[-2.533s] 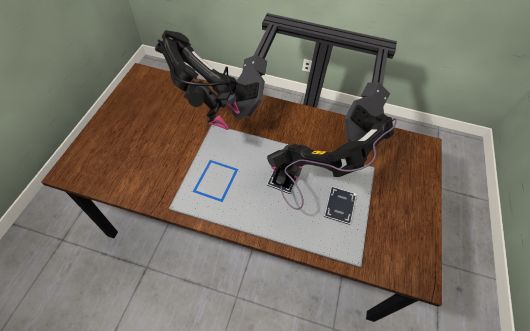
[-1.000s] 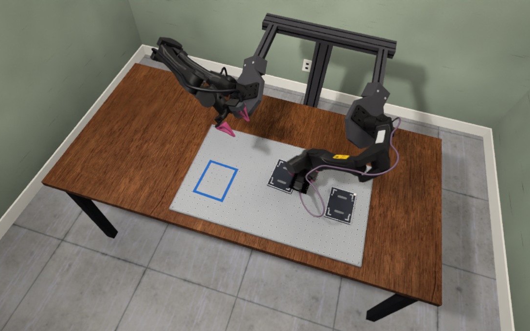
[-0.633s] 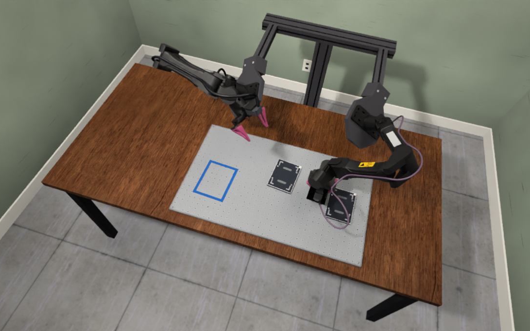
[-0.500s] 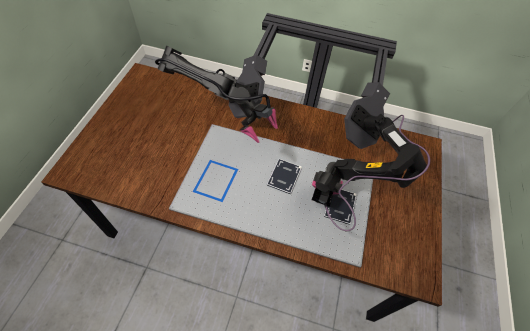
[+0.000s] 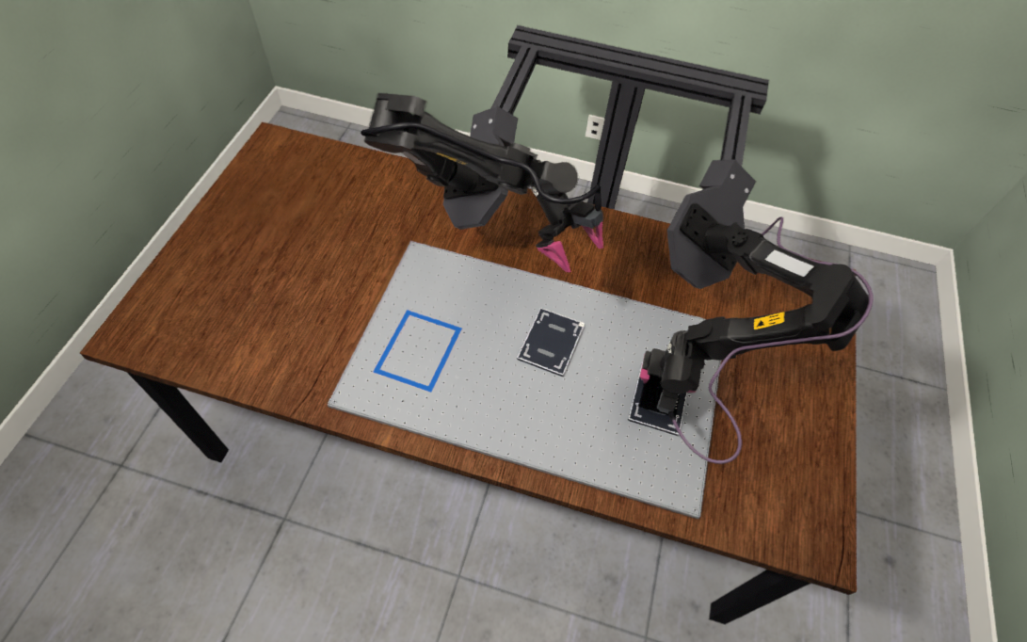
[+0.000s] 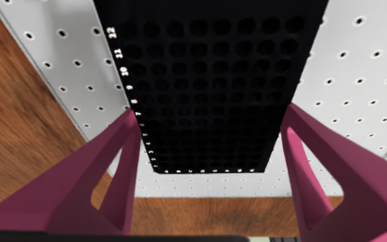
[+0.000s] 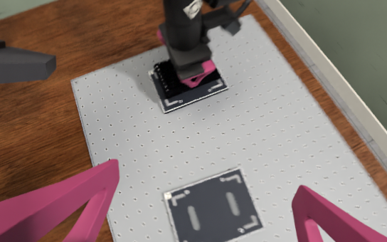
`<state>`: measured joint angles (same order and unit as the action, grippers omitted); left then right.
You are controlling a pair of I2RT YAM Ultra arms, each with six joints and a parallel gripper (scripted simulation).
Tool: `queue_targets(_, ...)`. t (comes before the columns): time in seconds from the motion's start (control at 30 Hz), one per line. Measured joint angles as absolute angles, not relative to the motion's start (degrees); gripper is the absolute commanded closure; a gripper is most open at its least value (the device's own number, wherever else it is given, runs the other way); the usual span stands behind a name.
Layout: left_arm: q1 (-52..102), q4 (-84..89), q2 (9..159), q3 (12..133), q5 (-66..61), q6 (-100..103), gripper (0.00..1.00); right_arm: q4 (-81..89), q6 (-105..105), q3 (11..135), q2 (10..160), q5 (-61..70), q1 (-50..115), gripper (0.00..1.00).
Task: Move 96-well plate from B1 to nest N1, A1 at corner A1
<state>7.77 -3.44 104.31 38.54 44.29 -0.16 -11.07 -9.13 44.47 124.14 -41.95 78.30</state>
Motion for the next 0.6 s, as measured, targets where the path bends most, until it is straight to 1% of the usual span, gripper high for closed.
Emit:
queue_targets(0.17,6.7,-3.5,102.8,38.0,43.8,-1.7,0.22,-14.4,-7.1,44.9,134.1,-43.4,80.9,0.0)
queue_targets(0.6,5.1,-6.6,105.3,38.0,42.9,-3.8,0.22,-17.5,-6.3,44.9,134.3,-45.1,81.0,0.0)
